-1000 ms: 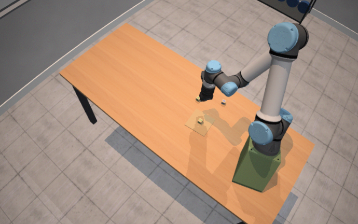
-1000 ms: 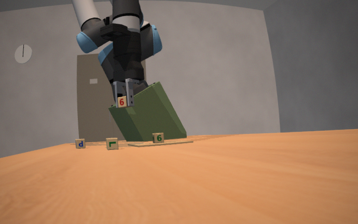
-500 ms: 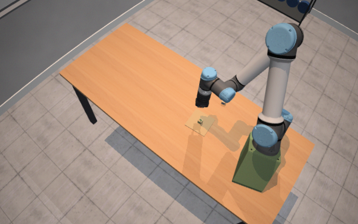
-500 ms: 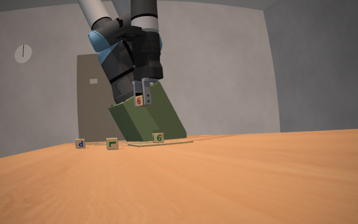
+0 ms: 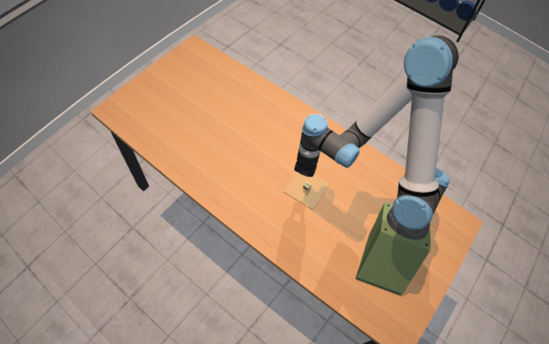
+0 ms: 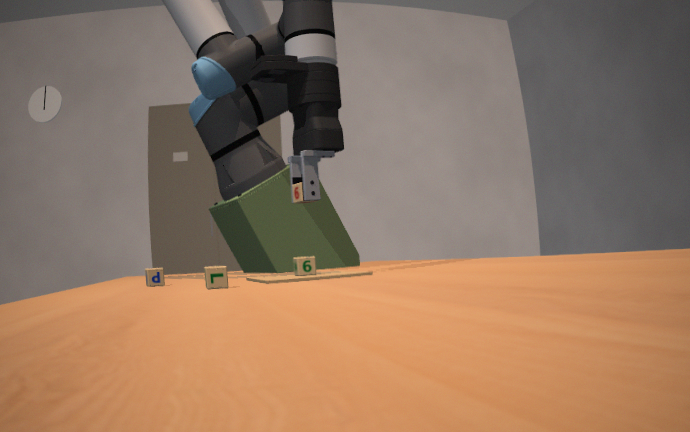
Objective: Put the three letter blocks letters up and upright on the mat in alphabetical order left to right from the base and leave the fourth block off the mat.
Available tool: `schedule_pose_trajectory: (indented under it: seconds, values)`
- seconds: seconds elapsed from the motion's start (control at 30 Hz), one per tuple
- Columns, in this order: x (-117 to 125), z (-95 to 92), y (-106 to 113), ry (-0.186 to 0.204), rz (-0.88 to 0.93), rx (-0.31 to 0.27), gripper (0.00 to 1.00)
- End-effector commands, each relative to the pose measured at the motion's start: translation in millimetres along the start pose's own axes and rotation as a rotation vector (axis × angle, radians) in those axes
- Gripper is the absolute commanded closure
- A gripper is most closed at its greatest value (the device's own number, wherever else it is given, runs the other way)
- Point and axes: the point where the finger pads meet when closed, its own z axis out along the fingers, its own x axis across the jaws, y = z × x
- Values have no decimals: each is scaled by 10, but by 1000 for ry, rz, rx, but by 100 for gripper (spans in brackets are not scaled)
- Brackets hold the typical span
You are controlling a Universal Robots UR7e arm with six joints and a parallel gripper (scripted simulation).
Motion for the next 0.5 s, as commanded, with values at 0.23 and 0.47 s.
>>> schedule_pose_trajectory:
  seconds: [0.23, 0.47]
  values:
    - [76, -13, 292, -3, 188, 12, 51]
    - [105, -16, 382, -4, 239, 15, 51]
